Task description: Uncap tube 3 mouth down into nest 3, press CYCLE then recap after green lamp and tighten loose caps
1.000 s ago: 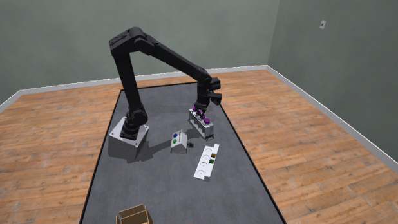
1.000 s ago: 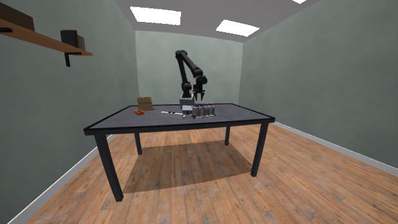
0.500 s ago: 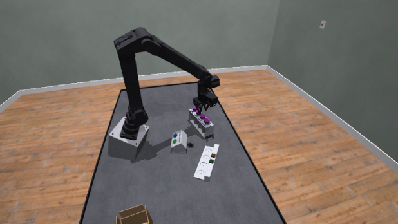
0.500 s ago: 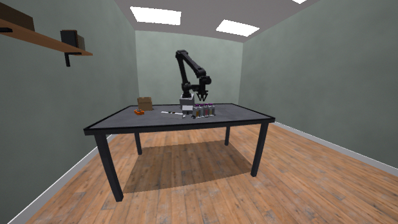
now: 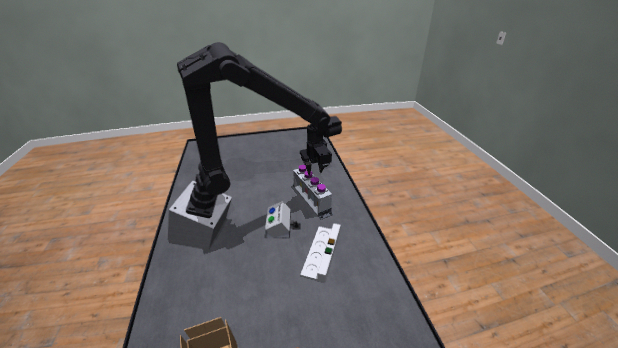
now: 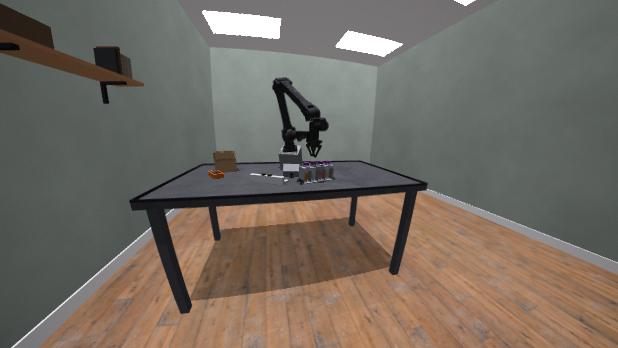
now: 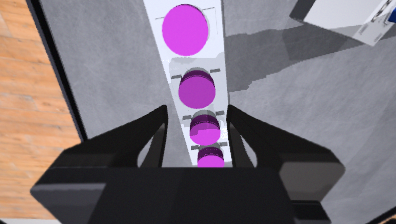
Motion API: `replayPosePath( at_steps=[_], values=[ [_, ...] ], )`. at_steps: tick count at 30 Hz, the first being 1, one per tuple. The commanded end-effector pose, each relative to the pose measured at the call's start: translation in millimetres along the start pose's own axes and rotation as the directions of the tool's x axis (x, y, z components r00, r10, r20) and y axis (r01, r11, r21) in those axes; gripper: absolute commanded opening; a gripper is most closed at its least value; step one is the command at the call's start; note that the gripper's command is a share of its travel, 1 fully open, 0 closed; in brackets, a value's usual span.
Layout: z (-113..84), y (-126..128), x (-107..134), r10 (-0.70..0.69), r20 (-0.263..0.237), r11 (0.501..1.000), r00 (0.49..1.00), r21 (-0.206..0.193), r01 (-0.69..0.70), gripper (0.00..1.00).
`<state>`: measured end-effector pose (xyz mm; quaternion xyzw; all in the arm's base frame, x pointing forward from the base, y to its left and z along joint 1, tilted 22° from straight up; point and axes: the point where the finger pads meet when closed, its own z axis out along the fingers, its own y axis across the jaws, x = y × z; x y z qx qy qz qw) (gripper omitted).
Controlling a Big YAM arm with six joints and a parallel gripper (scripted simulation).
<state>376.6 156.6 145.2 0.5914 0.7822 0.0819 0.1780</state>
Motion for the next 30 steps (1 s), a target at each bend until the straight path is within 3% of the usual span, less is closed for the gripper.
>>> replayPosePath(
  at_steps=[1, 3, 13, 15, 17, 30],
  values=[
    [0.4, 13.4, 9.8, 0.015, -0.008, 1.0, 1.0, -0.023, -0.015, 0.49],
    [15.2, 1.4, 4.0, 0.022, 0.001, 1.0, 1.0, 0.004, -0.022, 0.49],
    [39.8, 1.1, -0.5, 0.011, 0.003, 1.0, 1.0, 0.007, -0.011, 0.49],
    [39.8, 1.1, -0.6, 0.011, 0.004, 1.0, 1.0, 0.007, -0.011, 0.49],
    [28.5, 5.8, -2.8, 0.019, -0.002, 1.0, 1.0, -0.023, -0.019, 0.49],
    [33.8, 4.1, -3.1, 0.015, 0.0, 1.0, 1.0, -0.011, -0.015, 0.49]
  ],
)
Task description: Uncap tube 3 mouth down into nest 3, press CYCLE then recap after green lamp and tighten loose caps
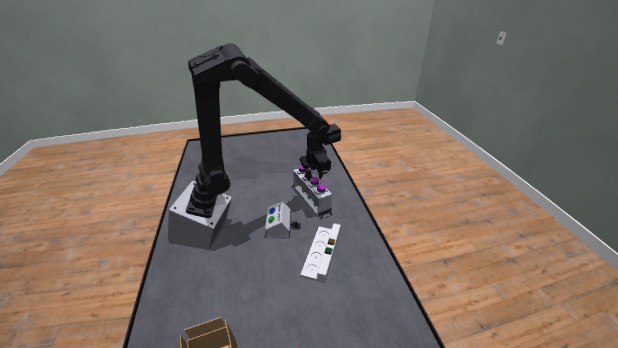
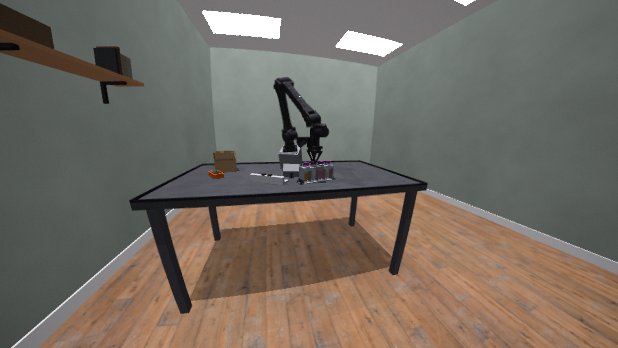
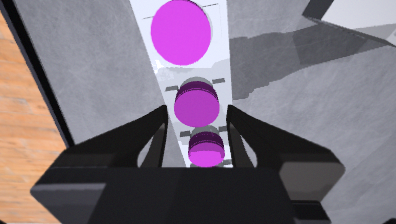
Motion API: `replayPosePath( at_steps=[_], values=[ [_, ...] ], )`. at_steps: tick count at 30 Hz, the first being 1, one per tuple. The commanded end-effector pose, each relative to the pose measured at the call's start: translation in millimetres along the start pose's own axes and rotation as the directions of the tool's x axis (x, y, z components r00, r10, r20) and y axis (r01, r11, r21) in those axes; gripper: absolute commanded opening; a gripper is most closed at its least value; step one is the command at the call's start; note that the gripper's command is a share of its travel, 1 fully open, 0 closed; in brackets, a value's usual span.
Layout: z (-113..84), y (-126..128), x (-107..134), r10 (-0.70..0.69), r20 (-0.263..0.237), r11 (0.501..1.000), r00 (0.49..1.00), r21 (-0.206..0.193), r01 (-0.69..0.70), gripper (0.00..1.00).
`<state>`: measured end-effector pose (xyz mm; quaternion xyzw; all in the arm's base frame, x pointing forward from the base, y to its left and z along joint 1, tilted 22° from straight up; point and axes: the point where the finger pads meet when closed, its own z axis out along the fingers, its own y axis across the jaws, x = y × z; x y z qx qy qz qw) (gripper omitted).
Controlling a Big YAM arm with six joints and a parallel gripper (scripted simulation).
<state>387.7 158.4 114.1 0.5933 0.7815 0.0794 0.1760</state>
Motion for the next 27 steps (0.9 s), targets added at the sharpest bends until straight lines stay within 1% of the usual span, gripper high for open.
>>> replayPosePath(
  at_steps=[1, 8, 14, 18, 21, 27],
  values=[
    [1.5, 4.1, -8.0, 0.012, 0.0, 1.0, 1.0, -0.017, -0.012, 0.49],
    [2.4, 3.9, -8.7, 0.015, 0.0, 1.0, 1.0, -0.016, -0.015, 0.49],
    [10.6, 1.0, -7.8, 0.01, 0.003, 1.0, 1.0, 0.0, -0.01, 0.49],
    [10.2, 1.3, -8.6, 0.01, 0.002, 1.0, 1.0, -0.006, -0.01, 0.49],
    [14.1, -0.1, -8.3, 0.009, 0.003, 1.0, 1.0, 0.0, -0.009, 0.49],
    [15.0, 0.9, -8.8, 0.01, 0.002, 1.0, 1.0, -0.005, -0.01, 0.49]
  ],
)
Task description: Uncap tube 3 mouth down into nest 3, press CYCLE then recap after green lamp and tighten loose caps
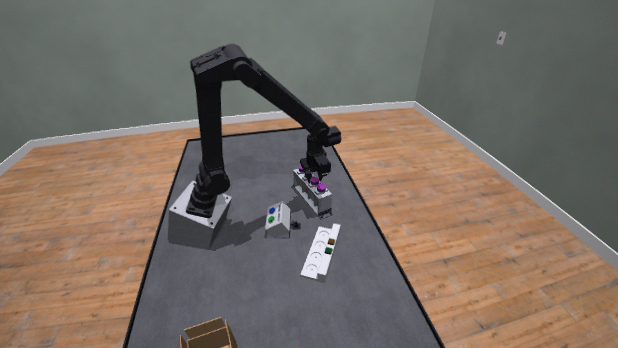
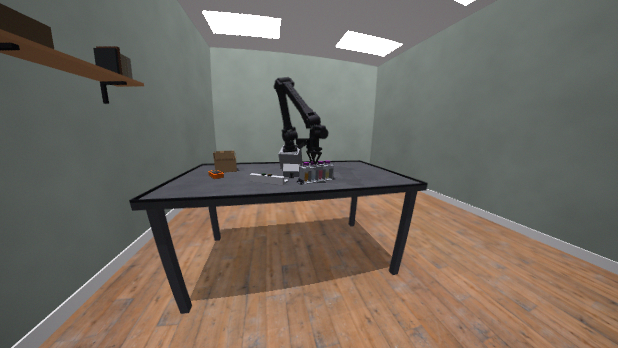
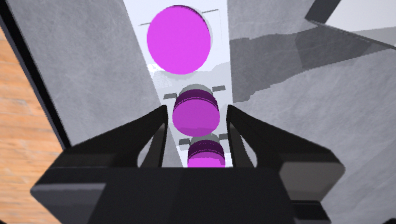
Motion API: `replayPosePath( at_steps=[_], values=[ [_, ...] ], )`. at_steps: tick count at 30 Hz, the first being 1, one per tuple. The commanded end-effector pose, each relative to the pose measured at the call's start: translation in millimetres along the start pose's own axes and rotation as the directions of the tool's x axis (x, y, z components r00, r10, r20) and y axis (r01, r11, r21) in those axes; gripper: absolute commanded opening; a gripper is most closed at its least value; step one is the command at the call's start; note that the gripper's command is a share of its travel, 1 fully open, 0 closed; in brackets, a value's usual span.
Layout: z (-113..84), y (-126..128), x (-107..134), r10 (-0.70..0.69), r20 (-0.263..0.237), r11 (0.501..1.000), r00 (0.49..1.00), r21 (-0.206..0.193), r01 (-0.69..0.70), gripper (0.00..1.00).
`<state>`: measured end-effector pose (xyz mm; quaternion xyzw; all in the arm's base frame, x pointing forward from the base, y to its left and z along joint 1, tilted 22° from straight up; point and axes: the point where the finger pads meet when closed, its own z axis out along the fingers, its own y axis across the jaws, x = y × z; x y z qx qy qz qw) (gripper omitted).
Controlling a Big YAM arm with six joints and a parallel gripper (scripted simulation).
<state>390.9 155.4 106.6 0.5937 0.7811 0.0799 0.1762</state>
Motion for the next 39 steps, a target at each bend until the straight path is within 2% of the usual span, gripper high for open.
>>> replayPosePath(
  at_steps=[1, 11, 12, 26, 27, 30, 34, 36, 39],
  values=[
    [6.6, 1.4, -6.4, 0.009, 0.002, 1.0, 1.0, -0.004, -0.009, 0.49],
    [7.1, 2.0, -6.8, 0.011, 0.002, 1.0, 1.0, -0.007, -0.011, 0.49],
    [-3.1, 11.9, -2.3, 0.012, -0.004, 1.0, 1.0, -0.029, -0.012, 0.0],
    [-3.1, 11.9, -2.3, 0.012, -0.004, 1.0, 1.0, -0.029, -0.012, 0.0],
    [6.3, 2.3, -6.9, -0.041, 0.002, 0.999, 0.999, -0.009, 0.041, 0.0],
    [5.9, 2.5, -7.0, -0.189, 0.004, 0.982, 0.982, -0.01, 0.189, 0.0],
    [5.3, 2.8, -7.1, -0.38, 0.006, 0.925, 0.925, -0.011, 0.38, 0.0],
    [5.3, 2.8, -7.1, -0.38, 0.006, 0.925, 0.925, -0.011, 0.38, 0.0],
    [4.8, 3.0, -7.1, -0.514, 0.007, 0.858, 0.858, -0.011, 0.514, 0.0]
  ],
)
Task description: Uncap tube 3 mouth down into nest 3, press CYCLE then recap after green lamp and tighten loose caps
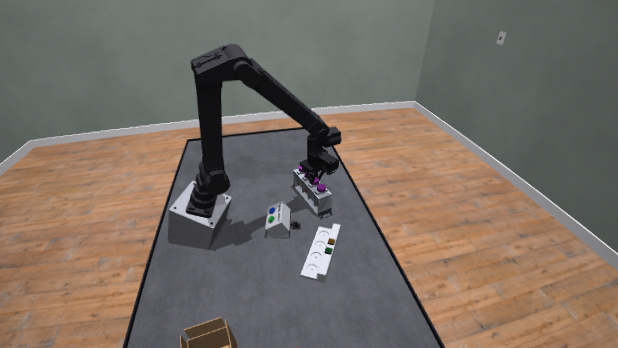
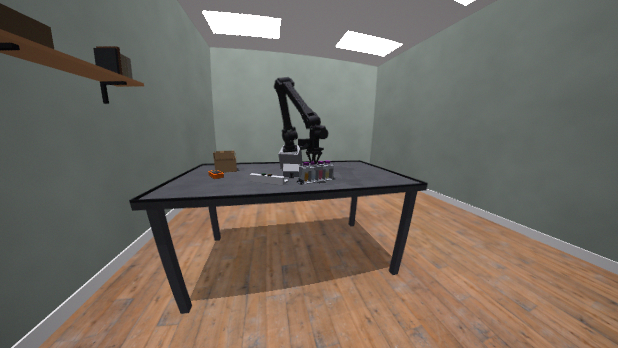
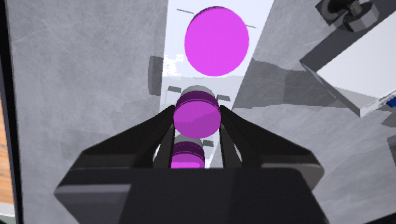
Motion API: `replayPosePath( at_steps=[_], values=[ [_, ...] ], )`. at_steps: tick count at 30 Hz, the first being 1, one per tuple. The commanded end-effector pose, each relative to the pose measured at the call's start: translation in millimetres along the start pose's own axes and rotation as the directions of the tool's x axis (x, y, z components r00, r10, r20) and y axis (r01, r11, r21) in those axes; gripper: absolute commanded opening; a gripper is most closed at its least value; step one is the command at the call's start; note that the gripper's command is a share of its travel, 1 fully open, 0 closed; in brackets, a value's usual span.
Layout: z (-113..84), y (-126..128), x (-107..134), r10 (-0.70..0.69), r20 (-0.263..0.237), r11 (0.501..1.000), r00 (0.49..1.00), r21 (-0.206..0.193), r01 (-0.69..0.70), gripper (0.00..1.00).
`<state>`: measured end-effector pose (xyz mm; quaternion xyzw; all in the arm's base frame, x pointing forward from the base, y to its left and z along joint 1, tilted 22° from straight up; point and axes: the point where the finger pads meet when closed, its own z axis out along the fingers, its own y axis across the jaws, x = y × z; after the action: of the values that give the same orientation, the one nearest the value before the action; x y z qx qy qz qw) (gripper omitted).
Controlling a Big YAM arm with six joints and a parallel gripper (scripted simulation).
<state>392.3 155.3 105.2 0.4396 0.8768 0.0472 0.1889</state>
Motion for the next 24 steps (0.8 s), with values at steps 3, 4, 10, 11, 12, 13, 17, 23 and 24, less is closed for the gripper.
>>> replayPosePath(
  at_steps=[3, 4, 10, 11, 12, 13, 17, 23, 24],
  values=[
    [2.5, -0.3, -7.4, -0.314, 0.008, 0.949, 0.949, -0.008, 0.314, 0.0],
    [2.3, -0.3, -7.4, -0.361, 0.008, 0.932, 0.932, -0.008, 0.361, 0.0],
    [1.4, 0.0, -7.6, -0.62, 0.012, 0.784, 0.784, -0.007, 0.62, 0.0],
    [1.5, 0.0, -7.5, -0.659, 0.012, 0.752, 0.752, -0.007, 0.659, 0.0],
    [1.4, 0.0, -7.5, -0.695, 0.012, 0.719, 0.719, -0.006, 0.695, 0.0],
    [1.4, 0.0, -7.5, -0.695, 0.012, 0.719, 0.719, -0.006, 0.695, 0.0],
    [1.8, -0.1, -7.4, -0.795, 0.012, 0.606, 0.606, -0.004, 0.795, 0.0],
    [1.7, -0.1, -7.3, -0.939, 0.012, 0.344, 0.344, 0.0, 0.939, 0.0],
    [1.7, -0.2, -7.3, -0.955, 0.012, 0.297, 0.297, 0.001, 0.955, 0.0]
  ],
)
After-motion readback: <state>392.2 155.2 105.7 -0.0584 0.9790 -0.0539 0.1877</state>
